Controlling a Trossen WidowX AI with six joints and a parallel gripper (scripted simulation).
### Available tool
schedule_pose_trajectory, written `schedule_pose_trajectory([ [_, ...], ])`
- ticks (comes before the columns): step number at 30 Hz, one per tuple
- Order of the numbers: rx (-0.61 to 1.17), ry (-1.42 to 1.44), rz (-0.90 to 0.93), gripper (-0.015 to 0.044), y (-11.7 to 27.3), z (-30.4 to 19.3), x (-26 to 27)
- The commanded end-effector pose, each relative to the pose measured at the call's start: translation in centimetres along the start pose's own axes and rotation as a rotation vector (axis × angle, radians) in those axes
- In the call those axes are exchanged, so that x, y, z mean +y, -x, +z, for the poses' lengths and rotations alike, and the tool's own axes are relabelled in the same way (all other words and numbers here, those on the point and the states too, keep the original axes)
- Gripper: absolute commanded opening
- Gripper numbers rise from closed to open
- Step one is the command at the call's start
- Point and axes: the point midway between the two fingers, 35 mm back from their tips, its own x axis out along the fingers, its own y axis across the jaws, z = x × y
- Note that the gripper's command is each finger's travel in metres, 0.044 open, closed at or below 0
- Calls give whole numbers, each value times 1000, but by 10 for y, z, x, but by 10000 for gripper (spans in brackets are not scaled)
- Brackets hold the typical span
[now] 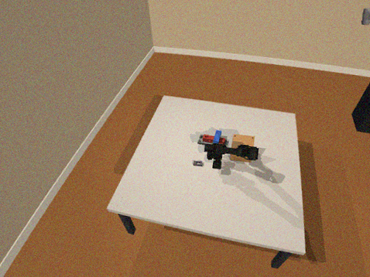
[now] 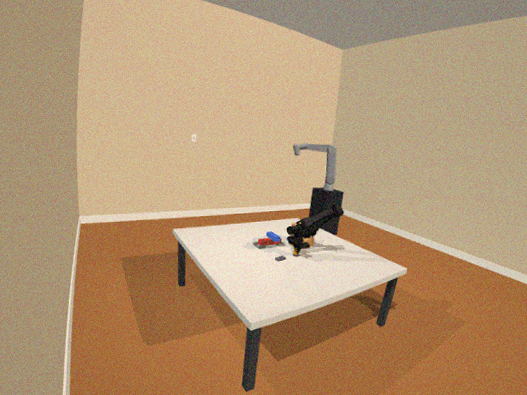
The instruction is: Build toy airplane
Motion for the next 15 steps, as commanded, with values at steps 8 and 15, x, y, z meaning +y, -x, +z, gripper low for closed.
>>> schedule_pose_trajectory([
  [8,2,13,-2,0,6,0,1],
  [15,2,16,-10,0,19,3,0],
])
